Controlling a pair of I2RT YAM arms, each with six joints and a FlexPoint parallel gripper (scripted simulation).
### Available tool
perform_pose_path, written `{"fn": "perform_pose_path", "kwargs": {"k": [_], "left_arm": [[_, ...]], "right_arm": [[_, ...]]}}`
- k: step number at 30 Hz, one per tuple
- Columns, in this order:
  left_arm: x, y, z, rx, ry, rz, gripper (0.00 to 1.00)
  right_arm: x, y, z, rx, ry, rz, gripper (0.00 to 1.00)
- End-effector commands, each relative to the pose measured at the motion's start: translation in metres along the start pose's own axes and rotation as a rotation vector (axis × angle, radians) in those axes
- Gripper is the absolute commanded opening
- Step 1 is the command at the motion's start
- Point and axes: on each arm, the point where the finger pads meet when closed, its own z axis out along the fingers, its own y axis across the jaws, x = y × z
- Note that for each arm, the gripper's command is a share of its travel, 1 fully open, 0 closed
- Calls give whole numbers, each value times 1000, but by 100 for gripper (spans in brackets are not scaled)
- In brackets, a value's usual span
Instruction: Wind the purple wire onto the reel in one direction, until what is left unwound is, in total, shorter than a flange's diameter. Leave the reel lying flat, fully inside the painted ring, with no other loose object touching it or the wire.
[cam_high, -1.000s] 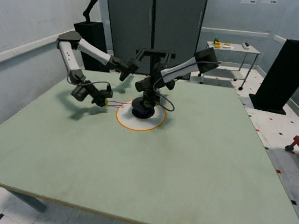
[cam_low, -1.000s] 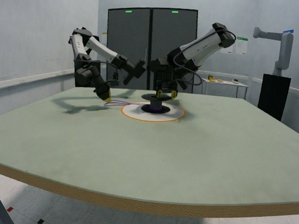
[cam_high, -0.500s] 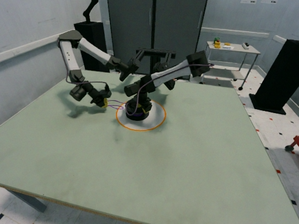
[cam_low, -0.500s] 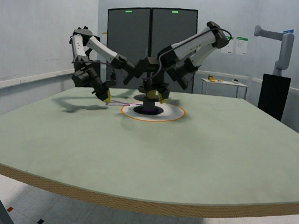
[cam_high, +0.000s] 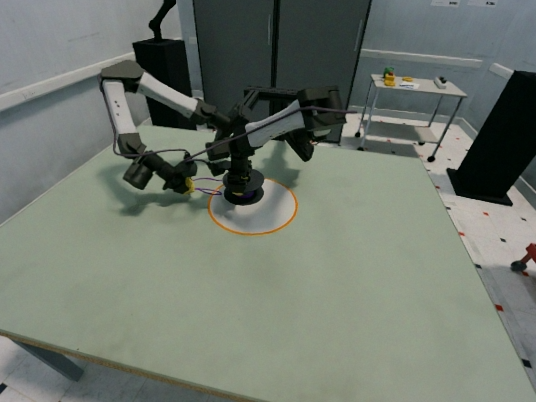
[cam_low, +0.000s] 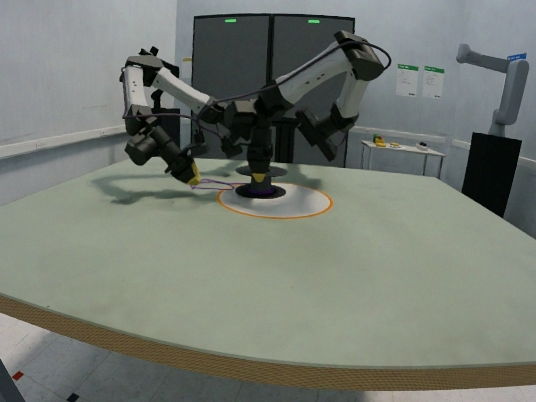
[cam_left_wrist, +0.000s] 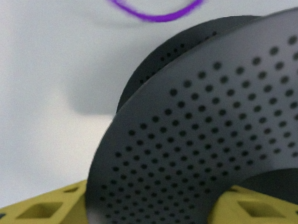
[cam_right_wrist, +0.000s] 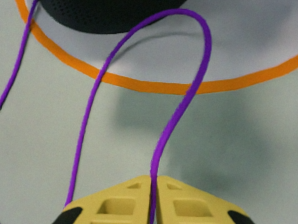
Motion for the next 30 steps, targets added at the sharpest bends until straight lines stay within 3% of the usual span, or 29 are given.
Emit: {"fn": "perform_pose_path", "kwargs": {"k": [1,14,16,18,20,27,28,30], "left_arm": [[1,-6,0,-5,-12,347,49],[8,-16,0,-2,-11,1016,49],[8,-16,0,-2,-11,1016,49],[10,-16,0,1,-18,1187,49],[10,-16,0,6,-24,1285,55],[10,-16,0,6,-25,1297,74],[17,-32,6,6,-25,1297,74],[17,-31,1,6,-25,1297,74]], "right_arm": [[-5,5,-3,-54,23,-52,0],[2,-4,-8,5,126,-62,0],[2,-4,-8,5,126,-62,0],[3,-6,-9,24,140,-59,0],[3,-7,-10,36,146,-57,0],[3,-10,-10,42,187,-73,0],[3,-10,-10,41,190,-75,0],[3,-9,-10,38,205,-80,0]]}}
